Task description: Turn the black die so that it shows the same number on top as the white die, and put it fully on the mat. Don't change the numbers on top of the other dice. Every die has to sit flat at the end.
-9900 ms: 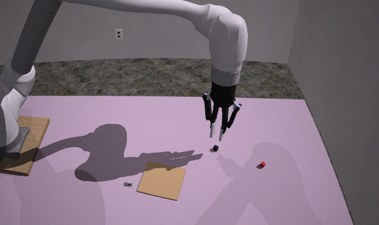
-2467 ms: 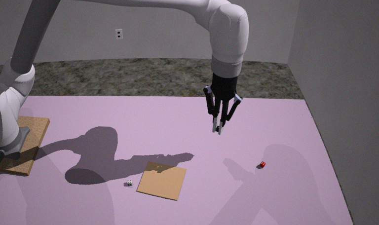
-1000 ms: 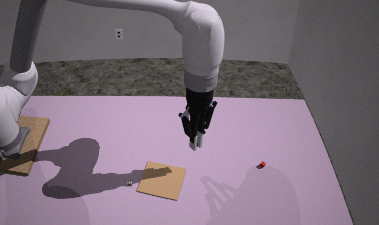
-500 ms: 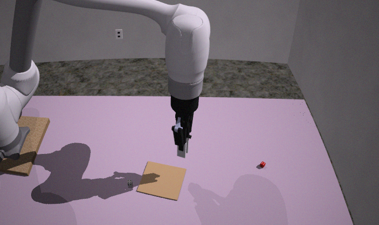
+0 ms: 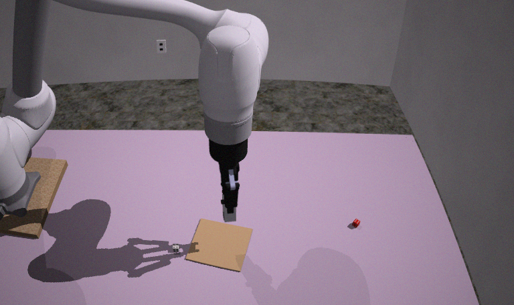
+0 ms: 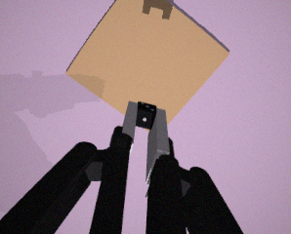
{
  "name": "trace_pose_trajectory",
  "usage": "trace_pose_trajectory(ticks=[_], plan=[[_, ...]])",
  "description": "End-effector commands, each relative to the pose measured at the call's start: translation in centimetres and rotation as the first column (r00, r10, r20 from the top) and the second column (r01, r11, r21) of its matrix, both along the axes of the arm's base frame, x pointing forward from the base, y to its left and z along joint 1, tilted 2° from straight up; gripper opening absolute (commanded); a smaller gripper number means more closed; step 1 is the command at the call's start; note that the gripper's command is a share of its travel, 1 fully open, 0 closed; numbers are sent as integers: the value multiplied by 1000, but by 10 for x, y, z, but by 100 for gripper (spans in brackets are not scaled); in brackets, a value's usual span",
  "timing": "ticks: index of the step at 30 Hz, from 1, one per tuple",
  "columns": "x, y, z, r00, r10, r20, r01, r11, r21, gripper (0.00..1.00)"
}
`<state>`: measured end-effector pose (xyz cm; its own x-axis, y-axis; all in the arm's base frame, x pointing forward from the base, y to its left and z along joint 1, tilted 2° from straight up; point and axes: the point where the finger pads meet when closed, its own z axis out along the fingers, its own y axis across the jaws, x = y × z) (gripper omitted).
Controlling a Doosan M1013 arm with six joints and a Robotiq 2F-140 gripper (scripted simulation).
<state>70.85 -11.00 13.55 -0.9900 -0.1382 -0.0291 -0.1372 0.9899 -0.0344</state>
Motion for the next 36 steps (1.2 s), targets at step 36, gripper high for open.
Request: trace_pose_trajectory(ticks=[36], plan=[[-30,-11,-7,822,167,545,-247,966,77,16]])
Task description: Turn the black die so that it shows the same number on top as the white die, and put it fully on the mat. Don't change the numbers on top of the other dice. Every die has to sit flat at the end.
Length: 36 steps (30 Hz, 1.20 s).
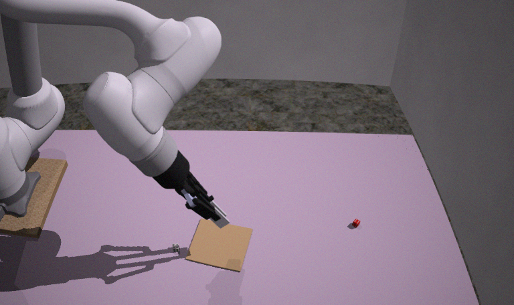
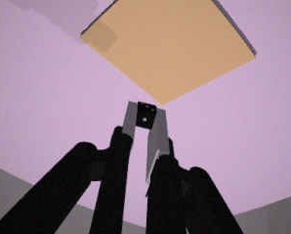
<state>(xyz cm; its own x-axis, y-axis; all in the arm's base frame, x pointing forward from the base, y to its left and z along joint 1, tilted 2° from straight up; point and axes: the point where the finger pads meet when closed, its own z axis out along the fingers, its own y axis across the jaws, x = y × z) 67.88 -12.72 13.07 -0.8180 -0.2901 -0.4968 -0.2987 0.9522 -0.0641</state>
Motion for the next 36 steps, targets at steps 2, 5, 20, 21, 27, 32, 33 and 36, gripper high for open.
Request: trace_pose_trajectory(ticks=[2,5,20,21,27,32,33,36], plan=[[-3,5,-3,989,44,144,-56,995,83,16],[-6,5,-5,978,44,206,-67,992,106,16],[-11,1,-6,894,19,448,-106,980,171,16],[-11,1,-6,893,18,450,-107,979,172,16],[-13,-1,-7,853,5,522,-120,975,188,16],[-14,-1,-7,852,4,524,-120,975,188,16],[-14,-1,-7,852,4,524,-120,975,188,16],[-13,-1,-9,852,4,524,-121,975,188,16]])
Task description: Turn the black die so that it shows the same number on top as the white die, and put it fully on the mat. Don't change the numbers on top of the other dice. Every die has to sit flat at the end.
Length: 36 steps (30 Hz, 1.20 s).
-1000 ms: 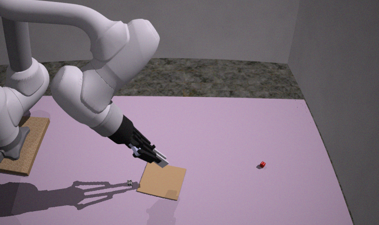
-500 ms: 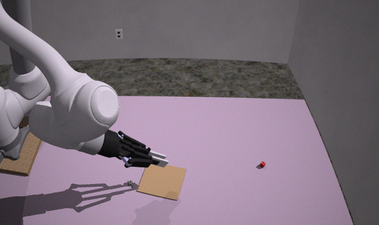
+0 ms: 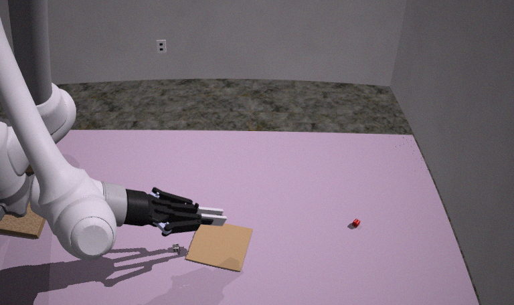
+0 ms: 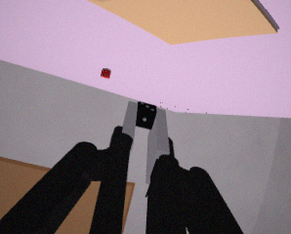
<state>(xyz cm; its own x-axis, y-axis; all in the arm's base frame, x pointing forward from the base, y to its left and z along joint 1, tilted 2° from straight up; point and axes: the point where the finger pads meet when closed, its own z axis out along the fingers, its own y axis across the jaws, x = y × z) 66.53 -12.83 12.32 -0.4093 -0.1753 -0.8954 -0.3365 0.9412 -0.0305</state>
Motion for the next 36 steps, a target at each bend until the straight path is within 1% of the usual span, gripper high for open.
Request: trace_pose_trajectory(ticks=[1,6,12,14,20,24,29,36], plan=[[0,0,-2,1000,0,0,0,1000,0,16],[0,0,-13,1000,1,0,-1,1000,0,16],[1,-1,-35,1000,1,0,-1,1000,0,16],[1,-1,-35,1000,1,0,-1,1000,0,16],[2,-1,-58,1000,1,0,-1,1000,0,16],[3,-1,-70,1000,1,0,-1,1000,0,16],[3,-1,-77,1000,1,0,-1,1000,0,16],[3,-1,-77,1000,1,0,-1,1000,0,16]])
